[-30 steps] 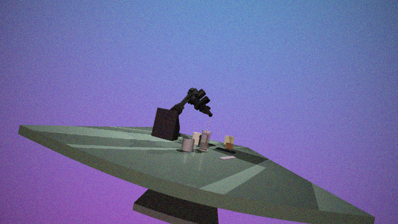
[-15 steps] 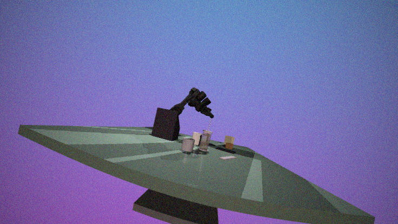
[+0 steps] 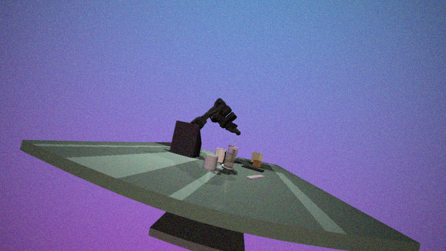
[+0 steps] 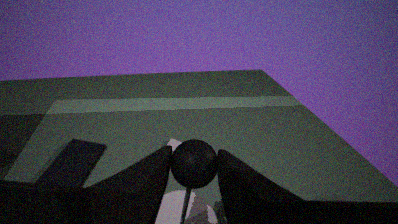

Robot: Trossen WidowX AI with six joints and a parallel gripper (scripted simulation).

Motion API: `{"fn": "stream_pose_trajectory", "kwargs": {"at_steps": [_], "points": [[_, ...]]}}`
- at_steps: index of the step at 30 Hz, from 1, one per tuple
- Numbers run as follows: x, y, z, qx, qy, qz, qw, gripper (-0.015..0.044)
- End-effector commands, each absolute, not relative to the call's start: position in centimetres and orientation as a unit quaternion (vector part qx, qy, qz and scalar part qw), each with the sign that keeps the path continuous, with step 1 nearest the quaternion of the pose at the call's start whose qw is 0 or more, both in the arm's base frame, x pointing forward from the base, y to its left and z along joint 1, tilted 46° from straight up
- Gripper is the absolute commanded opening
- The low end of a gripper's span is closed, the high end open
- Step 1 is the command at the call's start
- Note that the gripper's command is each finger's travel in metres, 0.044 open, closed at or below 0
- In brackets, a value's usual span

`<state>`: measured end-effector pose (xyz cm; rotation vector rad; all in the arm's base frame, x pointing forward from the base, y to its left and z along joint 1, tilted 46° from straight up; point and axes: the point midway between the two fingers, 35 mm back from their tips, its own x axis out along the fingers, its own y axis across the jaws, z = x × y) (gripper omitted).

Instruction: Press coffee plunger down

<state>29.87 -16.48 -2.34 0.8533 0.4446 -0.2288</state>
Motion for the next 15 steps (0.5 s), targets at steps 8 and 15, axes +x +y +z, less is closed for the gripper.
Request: {"fn": "stream_pose_trajectory", "kwargs": {"at_steps": [8,15], "points": [[29.8,-13.3,-5.2,0.429,0.244,-0.098,0.864,0.0112],[30.4,-12.7,-6.0,0.430,0.243,-0.098,0.864,0.0112]]}}
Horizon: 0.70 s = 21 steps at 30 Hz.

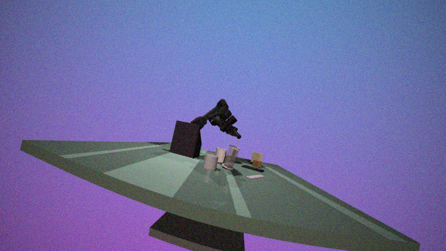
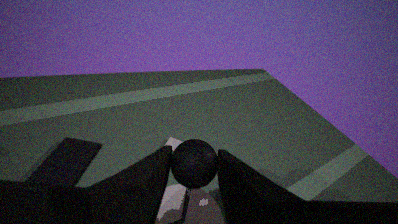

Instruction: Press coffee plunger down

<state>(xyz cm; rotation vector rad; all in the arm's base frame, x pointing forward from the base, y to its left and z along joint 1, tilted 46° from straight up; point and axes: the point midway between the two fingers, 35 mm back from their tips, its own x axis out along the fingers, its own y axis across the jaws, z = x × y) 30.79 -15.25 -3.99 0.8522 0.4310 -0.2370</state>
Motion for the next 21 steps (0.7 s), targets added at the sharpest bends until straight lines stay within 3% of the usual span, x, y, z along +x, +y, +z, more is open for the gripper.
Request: {"fn": "stream_pose_trajectory", "kwargs": {"at_steps": [1,21], "points": [[30.4,-12.6,-6.1,0.430,0.243,-0.098,0.864,0.0112],[32.0,-12.9,-6.8,0.431,0.241,-0.097,0.864,0.0112]]}}
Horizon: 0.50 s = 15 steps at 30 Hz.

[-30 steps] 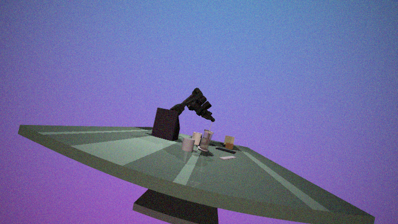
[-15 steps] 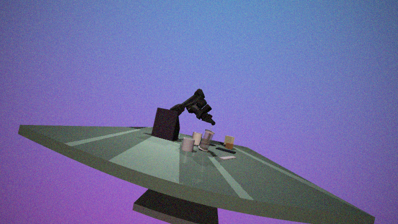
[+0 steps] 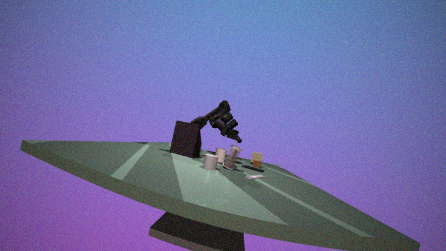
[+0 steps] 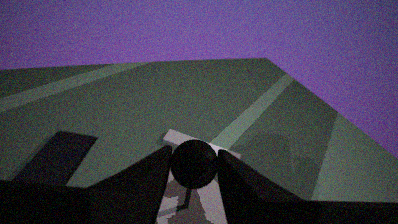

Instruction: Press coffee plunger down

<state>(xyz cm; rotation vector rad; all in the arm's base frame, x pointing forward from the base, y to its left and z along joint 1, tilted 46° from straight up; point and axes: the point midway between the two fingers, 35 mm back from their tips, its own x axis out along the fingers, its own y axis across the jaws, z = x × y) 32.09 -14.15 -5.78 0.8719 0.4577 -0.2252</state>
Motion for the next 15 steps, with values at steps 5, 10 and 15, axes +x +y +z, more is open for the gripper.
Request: {"fn": "stream_pose_trajectory", "kwargs": {"at_steps": [5,10,15], "points": [[32.22,-13.02,-6.83,0.431,0.241,-0.097,0.864,0.0112],[32.39,-13.14,-6.87,0.431,0.241,-0.097,0.864,0.0112],[32.52,-13.22,-6.90,0.431,0.241,-0.097,0.864,0.0112]]}}
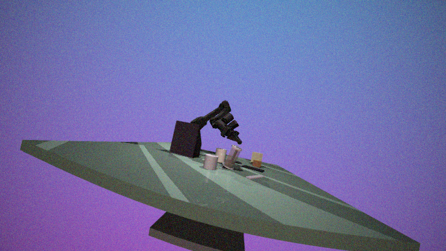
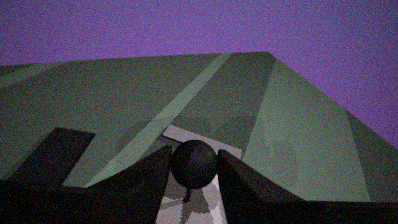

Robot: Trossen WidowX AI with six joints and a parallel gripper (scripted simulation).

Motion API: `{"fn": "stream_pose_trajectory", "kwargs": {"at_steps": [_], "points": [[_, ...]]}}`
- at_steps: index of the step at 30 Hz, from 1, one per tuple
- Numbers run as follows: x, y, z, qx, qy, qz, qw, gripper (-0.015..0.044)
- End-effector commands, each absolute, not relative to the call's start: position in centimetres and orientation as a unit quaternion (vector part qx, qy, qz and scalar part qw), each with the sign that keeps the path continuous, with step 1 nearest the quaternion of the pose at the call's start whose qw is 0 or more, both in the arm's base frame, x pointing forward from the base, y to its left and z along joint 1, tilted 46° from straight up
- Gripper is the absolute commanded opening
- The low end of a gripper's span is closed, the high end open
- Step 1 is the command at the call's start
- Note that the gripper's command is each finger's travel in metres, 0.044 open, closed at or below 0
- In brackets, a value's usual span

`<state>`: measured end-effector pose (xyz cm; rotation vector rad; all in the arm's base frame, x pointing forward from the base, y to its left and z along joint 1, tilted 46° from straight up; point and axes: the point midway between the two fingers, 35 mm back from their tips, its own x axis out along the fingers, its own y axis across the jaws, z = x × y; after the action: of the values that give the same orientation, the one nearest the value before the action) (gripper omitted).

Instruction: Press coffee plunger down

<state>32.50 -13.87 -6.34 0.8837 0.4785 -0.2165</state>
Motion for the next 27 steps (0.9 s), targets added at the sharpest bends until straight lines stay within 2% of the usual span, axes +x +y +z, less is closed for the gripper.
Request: {"fn": "stream_pose_trajectory", "kwargs": {"at_steps": [1,27], "points": [[32.54,-13.24,-6.91,0.431,0.241,-0.097,0.864,0.0112],[33.08,-13.56,-7.02,0.430,0.241,-0.097,0.864,0.0112]]}}
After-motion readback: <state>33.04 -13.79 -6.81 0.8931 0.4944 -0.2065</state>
